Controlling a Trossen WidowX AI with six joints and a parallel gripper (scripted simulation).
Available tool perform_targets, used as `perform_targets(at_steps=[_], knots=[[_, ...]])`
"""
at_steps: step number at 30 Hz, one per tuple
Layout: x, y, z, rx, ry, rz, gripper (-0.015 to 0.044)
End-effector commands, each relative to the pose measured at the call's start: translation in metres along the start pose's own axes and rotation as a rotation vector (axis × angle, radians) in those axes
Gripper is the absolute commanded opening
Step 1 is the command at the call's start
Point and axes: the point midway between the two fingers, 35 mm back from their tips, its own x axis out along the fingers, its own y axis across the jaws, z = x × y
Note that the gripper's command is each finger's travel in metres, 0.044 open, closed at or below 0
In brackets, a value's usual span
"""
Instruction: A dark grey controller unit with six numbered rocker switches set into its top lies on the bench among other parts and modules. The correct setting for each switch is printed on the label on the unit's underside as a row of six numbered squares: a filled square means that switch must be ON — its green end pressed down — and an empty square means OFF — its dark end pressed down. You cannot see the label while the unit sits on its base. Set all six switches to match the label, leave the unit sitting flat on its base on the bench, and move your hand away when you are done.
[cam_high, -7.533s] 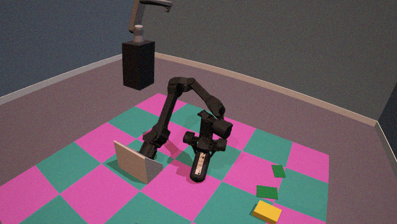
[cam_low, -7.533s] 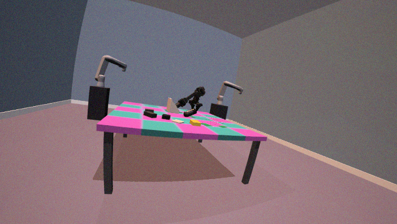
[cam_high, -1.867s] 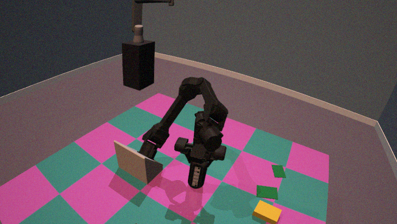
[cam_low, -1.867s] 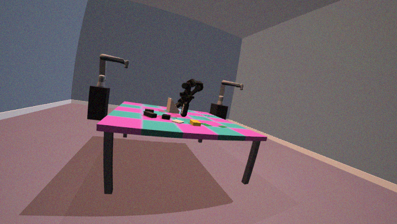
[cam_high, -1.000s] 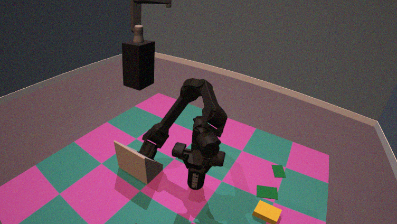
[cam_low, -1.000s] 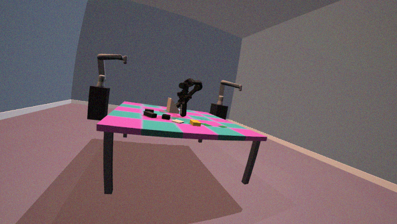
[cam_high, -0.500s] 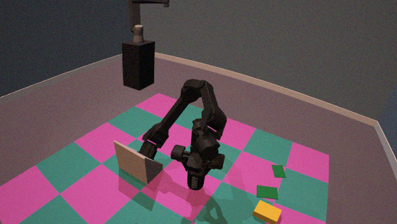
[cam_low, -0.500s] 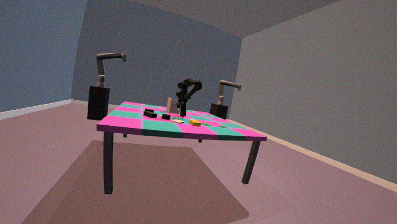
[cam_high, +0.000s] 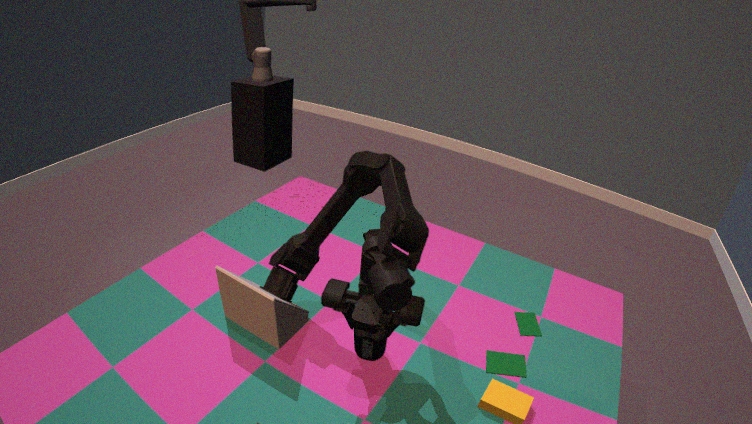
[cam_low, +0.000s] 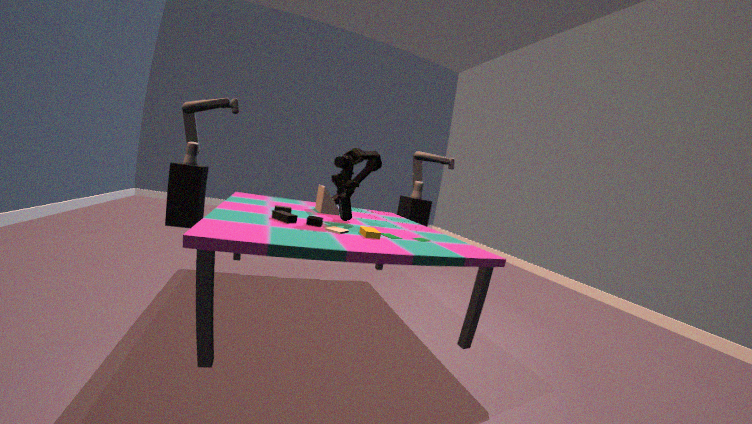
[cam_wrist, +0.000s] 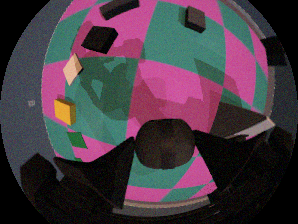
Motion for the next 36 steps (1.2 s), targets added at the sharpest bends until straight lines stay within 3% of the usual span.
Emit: perform_targets(at_steps=[1, 36], knots=[[0.002, -0.001, 0.005, -0.005, 0.001, -0.007, 0.0337], [0.010, 0.000, 0.031, -0.006, -0.001, -0.007, 0.0337]])
